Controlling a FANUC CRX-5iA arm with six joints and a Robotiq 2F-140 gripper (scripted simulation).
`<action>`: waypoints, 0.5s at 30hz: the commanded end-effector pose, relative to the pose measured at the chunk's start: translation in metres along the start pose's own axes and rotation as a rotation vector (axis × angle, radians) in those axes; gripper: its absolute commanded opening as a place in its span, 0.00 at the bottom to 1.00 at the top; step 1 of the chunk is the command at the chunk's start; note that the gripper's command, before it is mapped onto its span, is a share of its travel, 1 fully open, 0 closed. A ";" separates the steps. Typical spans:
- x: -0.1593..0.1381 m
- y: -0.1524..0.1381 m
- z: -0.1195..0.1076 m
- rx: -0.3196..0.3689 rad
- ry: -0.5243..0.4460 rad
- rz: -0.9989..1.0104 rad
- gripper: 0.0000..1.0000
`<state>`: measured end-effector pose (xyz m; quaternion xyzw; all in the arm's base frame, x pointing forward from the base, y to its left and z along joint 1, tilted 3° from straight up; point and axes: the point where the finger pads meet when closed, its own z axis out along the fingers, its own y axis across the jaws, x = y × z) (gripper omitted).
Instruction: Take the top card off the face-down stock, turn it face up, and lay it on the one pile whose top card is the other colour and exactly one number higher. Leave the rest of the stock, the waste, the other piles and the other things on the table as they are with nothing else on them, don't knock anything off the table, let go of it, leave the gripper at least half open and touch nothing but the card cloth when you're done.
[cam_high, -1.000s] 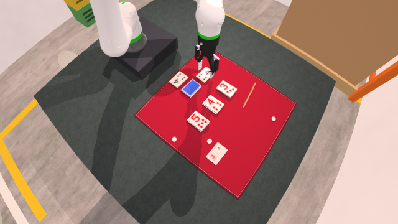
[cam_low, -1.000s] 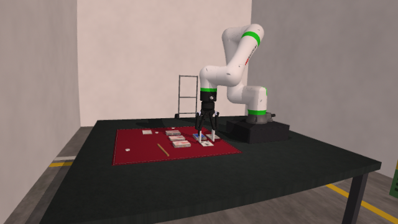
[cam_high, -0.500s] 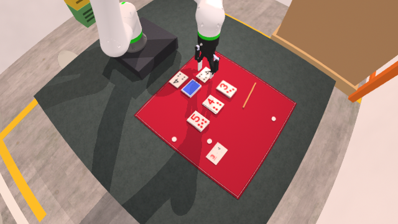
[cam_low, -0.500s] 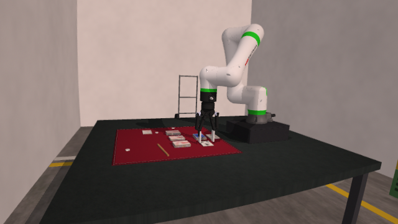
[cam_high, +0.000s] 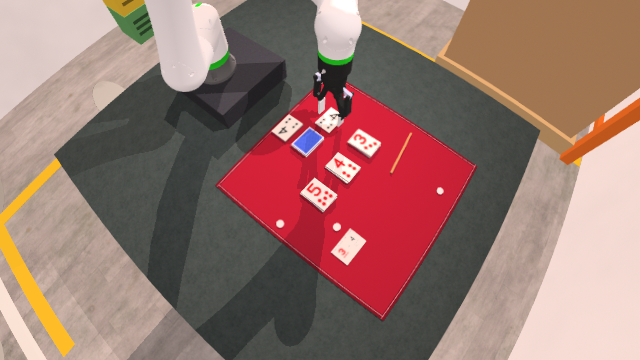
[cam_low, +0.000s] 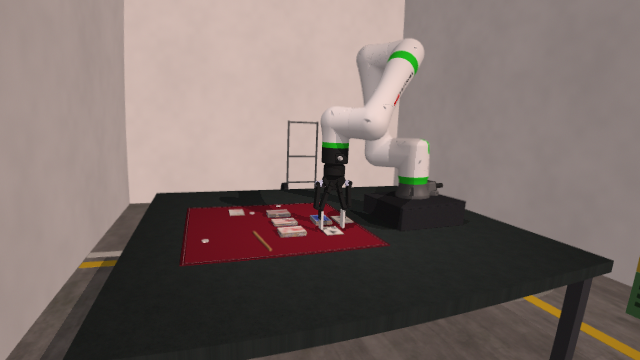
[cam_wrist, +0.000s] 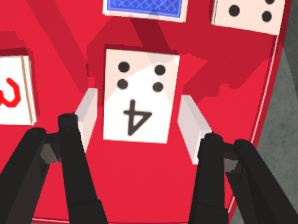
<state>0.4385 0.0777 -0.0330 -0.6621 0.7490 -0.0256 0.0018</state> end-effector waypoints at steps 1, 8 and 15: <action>0.000 0.000 0.001 0.000 0.000 0.000 0.50; 0.000 0.000 0.003 0.000 0.000 0.000 0.50; 0.000 0.000 0.007 0.000 0.000 0.000 0.50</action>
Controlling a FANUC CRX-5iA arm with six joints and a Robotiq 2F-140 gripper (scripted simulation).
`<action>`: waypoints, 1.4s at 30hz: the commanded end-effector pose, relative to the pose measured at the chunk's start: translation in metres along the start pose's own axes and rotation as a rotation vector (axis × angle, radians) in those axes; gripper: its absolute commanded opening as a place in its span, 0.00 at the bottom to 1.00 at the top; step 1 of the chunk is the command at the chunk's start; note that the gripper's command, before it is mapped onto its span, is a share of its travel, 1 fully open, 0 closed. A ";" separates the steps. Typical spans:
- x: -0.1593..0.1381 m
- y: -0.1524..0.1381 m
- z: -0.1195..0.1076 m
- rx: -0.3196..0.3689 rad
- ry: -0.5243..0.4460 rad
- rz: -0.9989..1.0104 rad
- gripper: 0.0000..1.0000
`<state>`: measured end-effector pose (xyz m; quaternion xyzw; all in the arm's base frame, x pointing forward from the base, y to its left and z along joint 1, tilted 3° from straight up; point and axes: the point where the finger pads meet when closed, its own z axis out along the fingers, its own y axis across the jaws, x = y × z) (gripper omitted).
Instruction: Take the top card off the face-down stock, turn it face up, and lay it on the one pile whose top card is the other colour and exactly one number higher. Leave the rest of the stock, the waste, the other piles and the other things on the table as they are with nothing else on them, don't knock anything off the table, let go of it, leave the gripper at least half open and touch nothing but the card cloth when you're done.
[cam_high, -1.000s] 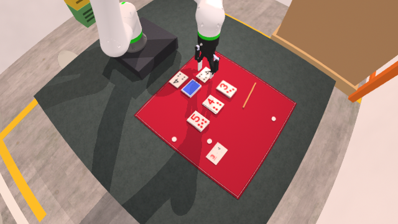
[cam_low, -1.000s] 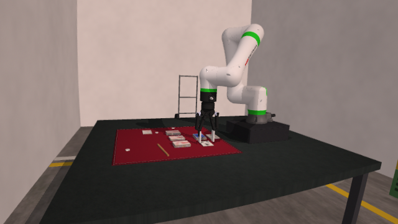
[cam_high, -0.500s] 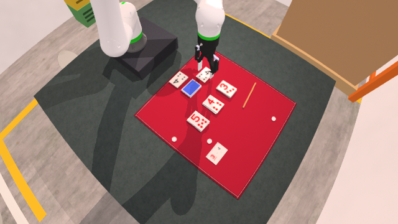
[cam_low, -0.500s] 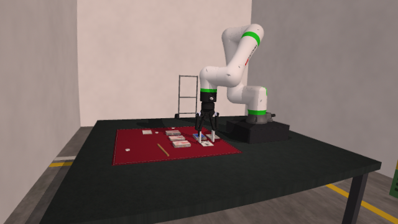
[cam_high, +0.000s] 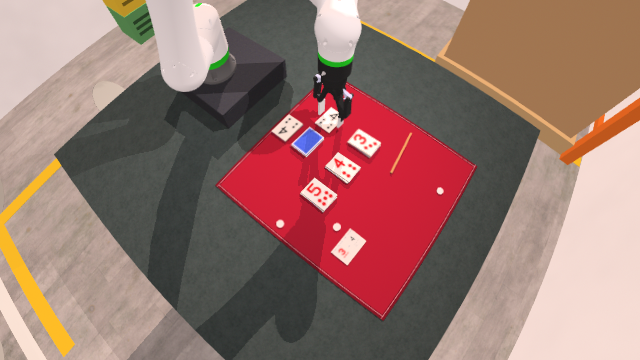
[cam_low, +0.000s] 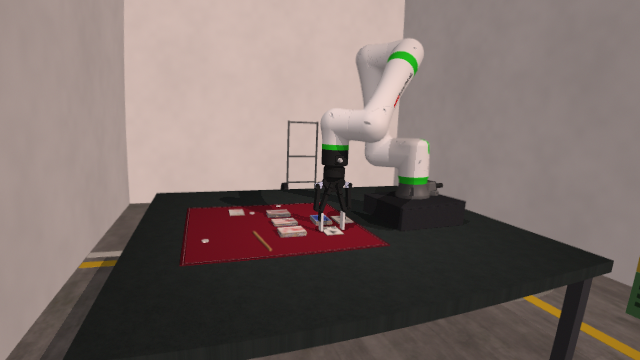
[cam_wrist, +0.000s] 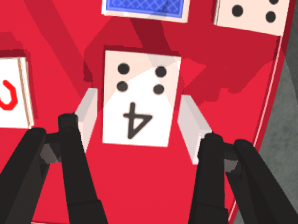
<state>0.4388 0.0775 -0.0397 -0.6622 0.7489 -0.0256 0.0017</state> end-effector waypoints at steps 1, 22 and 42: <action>0.000 0.000 0.000 0.000 0.000 0.000 0.50; 0.000 0.000 0.002 0.000 0.000 0.000 0.50; 0.000 0.000 0.004 0.000 0.000 0.000 0.43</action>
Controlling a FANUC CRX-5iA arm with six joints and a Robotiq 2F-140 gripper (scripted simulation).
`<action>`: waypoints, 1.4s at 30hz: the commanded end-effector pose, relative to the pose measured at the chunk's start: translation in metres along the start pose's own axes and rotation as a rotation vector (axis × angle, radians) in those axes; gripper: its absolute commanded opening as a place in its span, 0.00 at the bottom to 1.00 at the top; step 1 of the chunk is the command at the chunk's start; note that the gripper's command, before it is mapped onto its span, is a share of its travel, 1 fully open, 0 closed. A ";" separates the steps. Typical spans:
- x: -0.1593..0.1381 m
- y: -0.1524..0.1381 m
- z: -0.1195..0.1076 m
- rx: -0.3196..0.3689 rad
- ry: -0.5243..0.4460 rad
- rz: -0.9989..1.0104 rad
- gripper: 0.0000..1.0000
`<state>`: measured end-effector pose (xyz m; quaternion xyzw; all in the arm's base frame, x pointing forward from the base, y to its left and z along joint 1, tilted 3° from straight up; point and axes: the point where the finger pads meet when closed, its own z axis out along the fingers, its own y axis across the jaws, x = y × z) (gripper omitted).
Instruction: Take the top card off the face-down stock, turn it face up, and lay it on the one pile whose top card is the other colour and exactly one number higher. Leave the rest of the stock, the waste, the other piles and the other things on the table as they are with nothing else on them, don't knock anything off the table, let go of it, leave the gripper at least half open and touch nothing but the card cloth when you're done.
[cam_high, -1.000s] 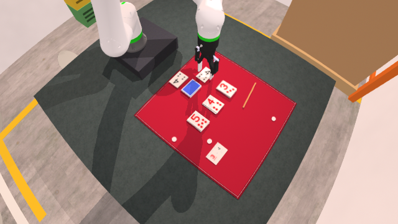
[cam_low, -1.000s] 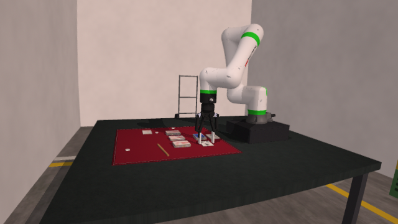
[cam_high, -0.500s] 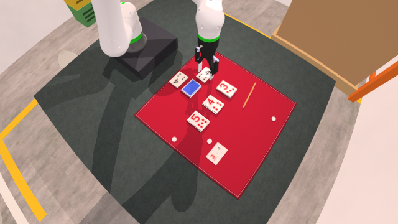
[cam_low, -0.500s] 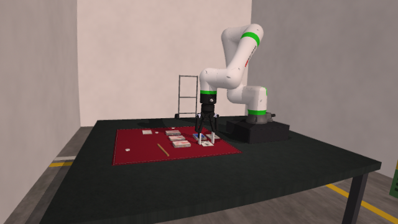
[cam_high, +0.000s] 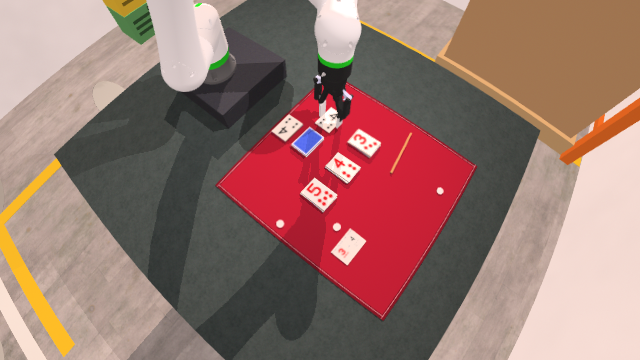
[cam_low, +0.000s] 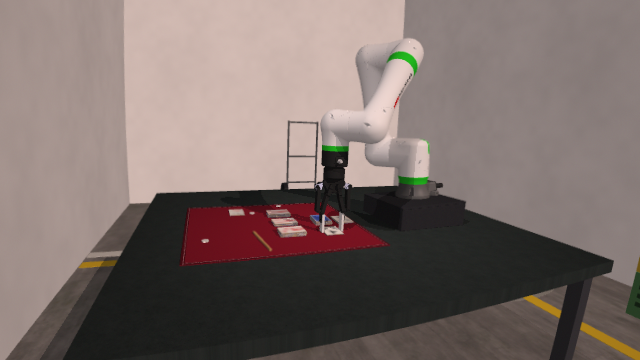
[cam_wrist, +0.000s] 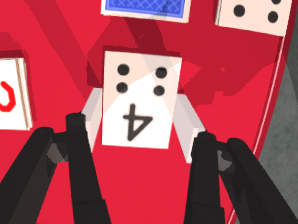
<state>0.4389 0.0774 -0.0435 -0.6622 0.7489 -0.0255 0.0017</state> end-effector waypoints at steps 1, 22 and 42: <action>0.000 0.000 0.000 0.000 0.000 0.000 0.43; 0.000 0.000 0.000 0.000 0.000 0.000 0.43; 0.000 0.000 0.000 0.000 0.000 0.000 0.41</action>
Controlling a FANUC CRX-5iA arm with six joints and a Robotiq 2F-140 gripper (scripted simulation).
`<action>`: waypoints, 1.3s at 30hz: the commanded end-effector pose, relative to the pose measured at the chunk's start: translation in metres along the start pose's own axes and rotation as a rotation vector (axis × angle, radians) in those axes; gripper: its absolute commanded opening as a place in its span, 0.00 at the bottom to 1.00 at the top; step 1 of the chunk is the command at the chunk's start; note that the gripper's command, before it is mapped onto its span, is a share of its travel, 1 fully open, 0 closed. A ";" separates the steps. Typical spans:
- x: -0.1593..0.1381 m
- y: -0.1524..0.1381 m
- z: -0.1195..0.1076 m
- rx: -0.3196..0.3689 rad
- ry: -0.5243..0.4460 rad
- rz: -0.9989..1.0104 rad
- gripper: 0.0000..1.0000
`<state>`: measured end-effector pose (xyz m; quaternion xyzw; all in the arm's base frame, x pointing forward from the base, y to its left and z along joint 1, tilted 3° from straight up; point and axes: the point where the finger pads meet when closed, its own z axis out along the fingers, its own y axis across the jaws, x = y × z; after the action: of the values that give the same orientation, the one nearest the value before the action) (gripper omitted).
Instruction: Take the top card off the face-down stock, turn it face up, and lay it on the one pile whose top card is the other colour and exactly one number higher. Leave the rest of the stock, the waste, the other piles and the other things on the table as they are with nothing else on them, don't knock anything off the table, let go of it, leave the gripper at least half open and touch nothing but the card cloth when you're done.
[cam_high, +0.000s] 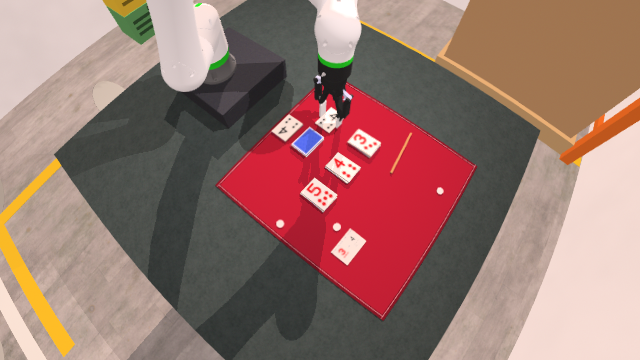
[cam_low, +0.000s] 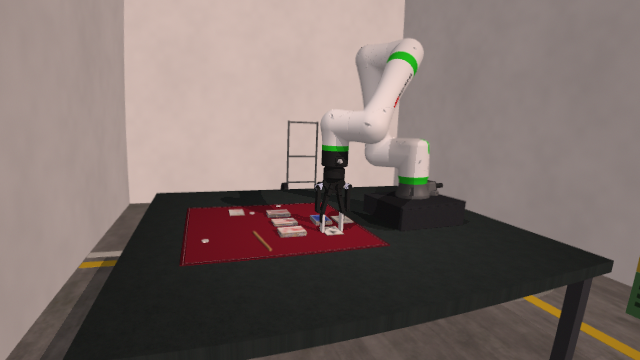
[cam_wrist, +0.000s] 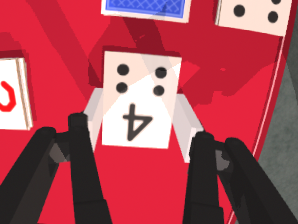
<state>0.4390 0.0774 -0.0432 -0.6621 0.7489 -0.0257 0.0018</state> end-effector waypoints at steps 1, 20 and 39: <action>0.000 0.000 0.000 0.000 0.000 0.000 0.41; 0.000 0.000 -0.016 0.000 0.000 0.000 0.41; 0.000 0.000 -0.040 0.000 0.000 0.000 0.41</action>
<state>0.4374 0.0788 -0.0035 -0.6621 0.7489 -0.0256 0.0017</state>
